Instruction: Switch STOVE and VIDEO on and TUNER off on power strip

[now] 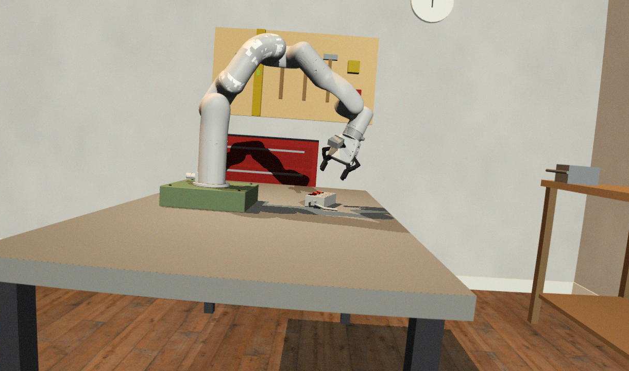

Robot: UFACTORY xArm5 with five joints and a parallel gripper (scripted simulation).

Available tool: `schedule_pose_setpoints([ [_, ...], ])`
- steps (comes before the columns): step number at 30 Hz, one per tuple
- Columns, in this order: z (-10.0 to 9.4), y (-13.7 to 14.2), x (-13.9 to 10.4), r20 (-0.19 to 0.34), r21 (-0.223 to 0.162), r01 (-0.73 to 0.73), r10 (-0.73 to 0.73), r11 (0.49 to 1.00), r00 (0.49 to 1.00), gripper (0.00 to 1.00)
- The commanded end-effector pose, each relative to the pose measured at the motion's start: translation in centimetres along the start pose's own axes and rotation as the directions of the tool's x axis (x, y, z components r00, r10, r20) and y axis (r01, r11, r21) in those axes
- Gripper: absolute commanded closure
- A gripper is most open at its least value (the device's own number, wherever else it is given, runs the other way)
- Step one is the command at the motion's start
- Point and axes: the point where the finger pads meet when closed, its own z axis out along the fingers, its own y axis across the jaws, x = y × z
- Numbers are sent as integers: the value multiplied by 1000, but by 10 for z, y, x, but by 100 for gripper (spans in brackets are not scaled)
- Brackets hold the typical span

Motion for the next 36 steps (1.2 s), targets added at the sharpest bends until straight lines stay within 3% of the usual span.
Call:
schedule_pose_setpoints([
  [1, -14, 3, 9, 99, 120, 115, -127, 986, 987, 0],
  [3, -14, 3, 9, 99, 120, 115, -127, 986, 987, 0],
  [4, -21, 5, 15, 130, 180, 171, -196, 969, 972, 0],
  [6, -21, 5, 15, 130, 180, 171, -196, 969, 972, 0],
  [7, -27, 8, 22, 151, 241, 219, -259, 946, 954, 0],
  [8, -27, 8, 22, 151, 241, 219, -259, 946, 954, 0],
  [9, -32, 11, 28, 163, 296, 258, -314, 920, 935, 0],
  [11, -32, 11, 28, 163, 296, 258, -314, 920, 935, 0],
  [12, -35, 14, 32, 168, 341, 286, -358, 896, 919, 0],
  [13, -35, 14, 32, 168, 341, 286, -358, 896, 919, 0],
  [15, -39, 17, 38, 168, 392, 317, -406, 864, 898, 0],
  [36, -39, 18, 39, 168, 402, 322, -415, 857, 894, 0],
])
